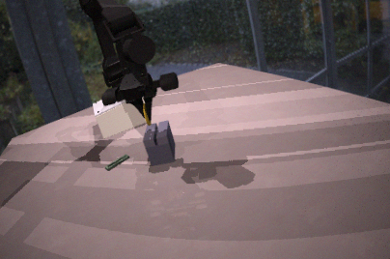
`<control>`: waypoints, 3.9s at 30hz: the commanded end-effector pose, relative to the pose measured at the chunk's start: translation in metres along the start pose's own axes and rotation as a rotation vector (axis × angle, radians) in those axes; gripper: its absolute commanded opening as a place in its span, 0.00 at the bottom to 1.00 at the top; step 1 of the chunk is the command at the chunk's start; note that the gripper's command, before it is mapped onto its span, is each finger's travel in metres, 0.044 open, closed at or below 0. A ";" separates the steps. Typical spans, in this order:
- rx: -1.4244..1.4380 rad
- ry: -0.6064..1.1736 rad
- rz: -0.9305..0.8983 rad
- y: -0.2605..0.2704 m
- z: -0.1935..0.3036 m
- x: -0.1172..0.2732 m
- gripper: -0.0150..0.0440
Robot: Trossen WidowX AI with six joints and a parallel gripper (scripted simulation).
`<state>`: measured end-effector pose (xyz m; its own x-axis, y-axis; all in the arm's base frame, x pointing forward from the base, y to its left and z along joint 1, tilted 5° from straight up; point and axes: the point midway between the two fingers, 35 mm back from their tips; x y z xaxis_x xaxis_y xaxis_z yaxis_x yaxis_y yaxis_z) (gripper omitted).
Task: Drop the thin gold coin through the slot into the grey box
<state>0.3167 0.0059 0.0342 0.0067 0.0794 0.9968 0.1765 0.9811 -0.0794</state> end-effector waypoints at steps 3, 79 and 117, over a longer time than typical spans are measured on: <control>-0.002 -0.005 -0.001 0.009 -0.003 0.002 0.26; -0.001 0.005 0.003 0.010 -0.003 -0.014 0.25; 0.000 0.016 0.005 0.009 0.002 0.046 1.00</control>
<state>0.3178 0.0180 0.0716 0.0213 0.0821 0.9964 0.1742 0.9811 -0.0846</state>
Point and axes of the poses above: the point midway between the two fingers, 35 mm back from their tips, its own x axis back along the fingers, its own y axis across the jaws, z = x × y, and after that the axes turned 14 degrees about x, right-handed
